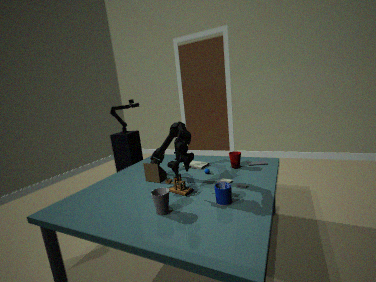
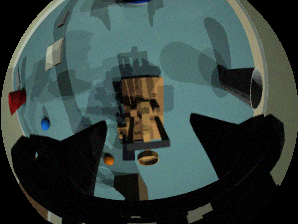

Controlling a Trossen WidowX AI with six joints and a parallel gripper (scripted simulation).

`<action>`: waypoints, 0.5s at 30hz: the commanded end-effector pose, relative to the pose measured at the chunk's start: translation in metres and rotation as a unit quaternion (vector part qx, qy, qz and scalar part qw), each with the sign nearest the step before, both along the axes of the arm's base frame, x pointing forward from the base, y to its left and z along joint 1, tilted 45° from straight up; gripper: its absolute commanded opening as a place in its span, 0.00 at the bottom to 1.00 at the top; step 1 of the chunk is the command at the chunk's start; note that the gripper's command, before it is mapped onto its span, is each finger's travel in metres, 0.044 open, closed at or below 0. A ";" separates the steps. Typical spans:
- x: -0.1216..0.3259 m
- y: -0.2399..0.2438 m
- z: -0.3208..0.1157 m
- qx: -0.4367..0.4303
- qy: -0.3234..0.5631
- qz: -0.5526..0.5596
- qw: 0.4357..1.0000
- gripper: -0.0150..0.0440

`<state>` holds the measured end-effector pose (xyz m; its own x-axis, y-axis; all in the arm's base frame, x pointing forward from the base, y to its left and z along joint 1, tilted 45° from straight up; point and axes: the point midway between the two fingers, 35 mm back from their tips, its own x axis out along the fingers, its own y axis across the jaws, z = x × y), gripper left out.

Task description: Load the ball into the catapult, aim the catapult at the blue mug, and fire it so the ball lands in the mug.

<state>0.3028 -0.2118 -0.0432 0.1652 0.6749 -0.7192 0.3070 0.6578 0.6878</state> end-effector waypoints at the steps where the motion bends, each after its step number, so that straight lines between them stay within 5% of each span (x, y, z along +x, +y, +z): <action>1: 0.003 0.021 -0.020 0.004 0.003 0.000 1.000 1.00; 15: 0.007 0.037 -0.036 0.004 0.002 -0.001 1.000 1.00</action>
<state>0.3100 -0.1822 -0.0744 0.1674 0.6732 -0.7203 0.3051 0.6594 0.6871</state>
